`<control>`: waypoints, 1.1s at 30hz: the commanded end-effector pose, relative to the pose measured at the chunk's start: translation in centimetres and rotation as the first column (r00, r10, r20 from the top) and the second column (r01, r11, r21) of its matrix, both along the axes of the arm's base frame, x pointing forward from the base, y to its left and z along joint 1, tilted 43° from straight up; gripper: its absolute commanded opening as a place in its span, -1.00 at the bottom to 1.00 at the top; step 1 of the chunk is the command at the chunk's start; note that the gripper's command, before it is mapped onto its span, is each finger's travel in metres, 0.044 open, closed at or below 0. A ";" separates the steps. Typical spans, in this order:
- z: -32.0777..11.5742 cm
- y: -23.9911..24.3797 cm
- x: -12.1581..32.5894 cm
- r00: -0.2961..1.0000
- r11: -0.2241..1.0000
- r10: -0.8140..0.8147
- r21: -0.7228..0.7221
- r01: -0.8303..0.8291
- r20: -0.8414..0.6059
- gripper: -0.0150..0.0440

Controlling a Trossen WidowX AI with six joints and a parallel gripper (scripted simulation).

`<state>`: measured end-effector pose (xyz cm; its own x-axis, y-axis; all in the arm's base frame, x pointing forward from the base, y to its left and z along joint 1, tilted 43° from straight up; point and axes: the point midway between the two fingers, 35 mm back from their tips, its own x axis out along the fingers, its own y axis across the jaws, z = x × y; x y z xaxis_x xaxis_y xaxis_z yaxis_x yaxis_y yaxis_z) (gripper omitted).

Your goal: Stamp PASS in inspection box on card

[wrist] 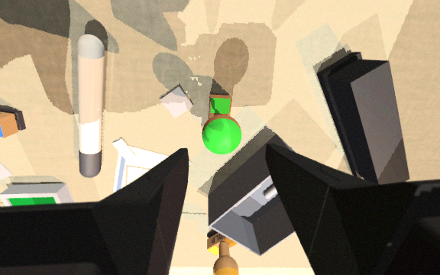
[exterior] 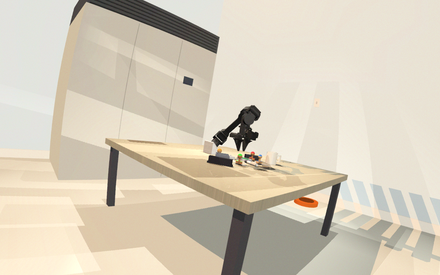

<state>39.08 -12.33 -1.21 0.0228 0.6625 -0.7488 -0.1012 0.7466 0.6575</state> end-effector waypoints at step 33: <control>-4.3 4.0 0.0 1.000 1.000 -0.006 0.006 0.006 0.001 0.28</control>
